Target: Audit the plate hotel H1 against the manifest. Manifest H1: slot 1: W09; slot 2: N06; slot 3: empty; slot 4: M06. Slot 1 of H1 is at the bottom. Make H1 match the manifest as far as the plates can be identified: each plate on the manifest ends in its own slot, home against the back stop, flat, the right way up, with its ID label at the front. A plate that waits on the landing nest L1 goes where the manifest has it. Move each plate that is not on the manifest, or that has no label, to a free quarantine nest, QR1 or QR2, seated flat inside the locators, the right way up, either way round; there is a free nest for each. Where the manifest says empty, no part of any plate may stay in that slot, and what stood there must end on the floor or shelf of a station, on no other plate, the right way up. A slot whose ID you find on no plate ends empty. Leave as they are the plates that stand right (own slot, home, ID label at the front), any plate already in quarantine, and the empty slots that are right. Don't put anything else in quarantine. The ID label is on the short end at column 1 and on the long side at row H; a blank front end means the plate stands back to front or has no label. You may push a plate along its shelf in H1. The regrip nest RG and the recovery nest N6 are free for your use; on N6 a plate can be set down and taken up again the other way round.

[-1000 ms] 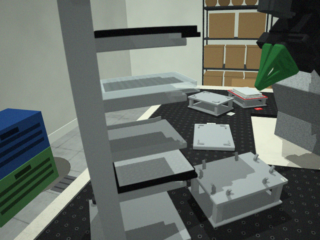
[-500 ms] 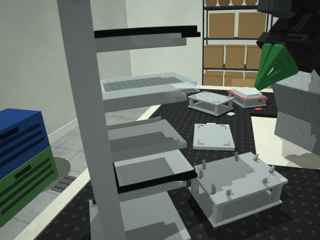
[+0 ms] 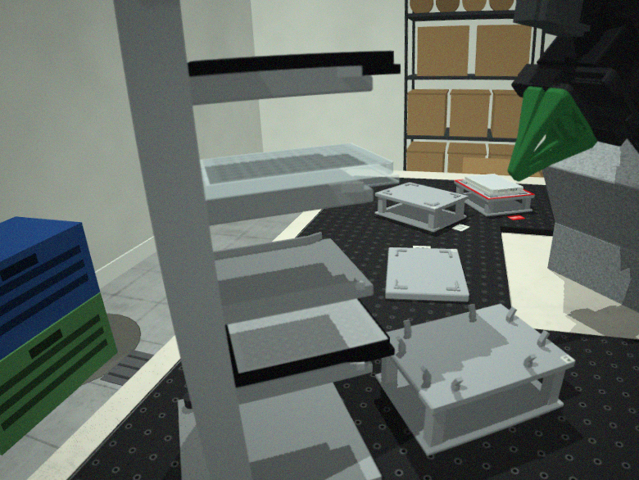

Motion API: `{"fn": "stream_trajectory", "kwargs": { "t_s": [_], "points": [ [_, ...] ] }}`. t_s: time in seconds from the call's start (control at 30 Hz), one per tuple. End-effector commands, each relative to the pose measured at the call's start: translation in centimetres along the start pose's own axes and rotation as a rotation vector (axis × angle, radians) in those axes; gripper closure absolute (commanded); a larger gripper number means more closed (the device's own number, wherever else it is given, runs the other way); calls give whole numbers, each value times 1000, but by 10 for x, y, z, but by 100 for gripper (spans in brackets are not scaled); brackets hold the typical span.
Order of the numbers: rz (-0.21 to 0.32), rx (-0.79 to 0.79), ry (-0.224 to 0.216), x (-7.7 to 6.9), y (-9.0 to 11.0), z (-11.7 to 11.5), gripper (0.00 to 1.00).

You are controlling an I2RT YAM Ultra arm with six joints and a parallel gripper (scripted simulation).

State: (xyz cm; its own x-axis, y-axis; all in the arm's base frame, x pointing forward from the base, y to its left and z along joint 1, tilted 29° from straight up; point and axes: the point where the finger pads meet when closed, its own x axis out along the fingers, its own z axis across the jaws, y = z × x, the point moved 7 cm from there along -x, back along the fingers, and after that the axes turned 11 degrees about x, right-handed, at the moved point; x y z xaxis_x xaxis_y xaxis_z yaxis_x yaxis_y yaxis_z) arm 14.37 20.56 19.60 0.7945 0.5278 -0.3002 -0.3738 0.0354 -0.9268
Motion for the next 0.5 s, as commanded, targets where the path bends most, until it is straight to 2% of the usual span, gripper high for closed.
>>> {"fn": "stream_trajectory", "kwargs": {
  "t_s": [0.0, 0.13, 0.17, 0.47],
  "points": [
    [-56, 42, -12, -2, -21, 6, 100],
    [-56, 42, -12, -2, -21, 6, 100],
    [-46, 37, -21, -7, -21, 8, 0],
    [-45, 38, -21, -30, -42, 10, 0]
  ]
}}
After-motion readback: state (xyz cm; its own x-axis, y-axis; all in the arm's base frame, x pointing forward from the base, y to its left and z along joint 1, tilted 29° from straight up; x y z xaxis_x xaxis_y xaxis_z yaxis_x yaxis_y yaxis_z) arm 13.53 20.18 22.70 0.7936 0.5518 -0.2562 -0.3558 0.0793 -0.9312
